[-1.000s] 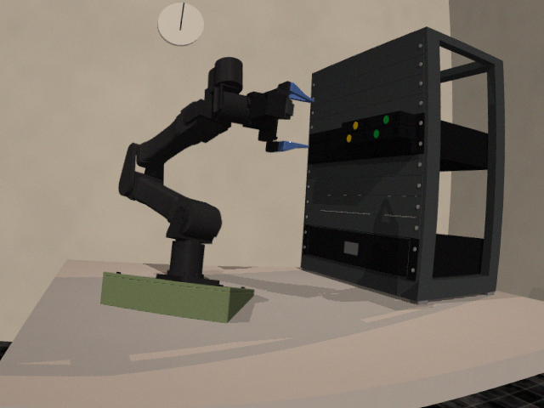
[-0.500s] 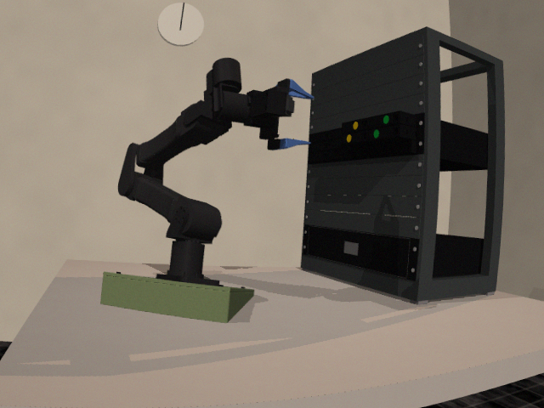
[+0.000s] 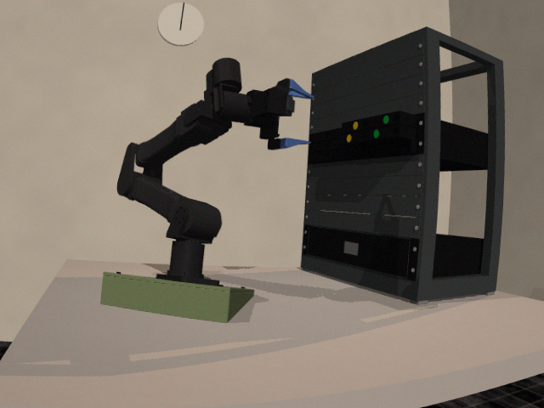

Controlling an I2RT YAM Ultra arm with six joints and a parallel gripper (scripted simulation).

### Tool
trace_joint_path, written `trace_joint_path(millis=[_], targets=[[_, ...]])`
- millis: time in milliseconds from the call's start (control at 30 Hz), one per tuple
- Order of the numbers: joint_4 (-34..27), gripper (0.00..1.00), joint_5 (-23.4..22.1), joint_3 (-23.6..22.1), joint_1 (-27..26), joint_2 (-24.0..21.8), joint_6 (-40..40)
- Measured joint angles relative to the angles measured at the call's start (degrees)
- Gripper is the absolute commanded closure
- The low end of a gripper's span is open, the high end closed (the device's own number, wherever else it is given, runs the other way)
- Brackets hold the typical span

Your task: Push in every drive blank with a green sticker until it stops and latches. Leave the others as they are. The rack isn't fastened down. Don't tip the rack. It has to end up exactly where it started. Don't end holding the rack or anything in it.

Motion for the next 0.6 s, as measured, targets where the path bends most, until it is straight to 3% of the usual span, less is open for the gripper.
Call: trace_joint_path(millis=[300,600], targets=[[-1.01,0.00,2.08,0.00,2.80,0.02,-0.94],[-4.57,0.00,7.72,1.03,10.19,0.02,-3.85]])
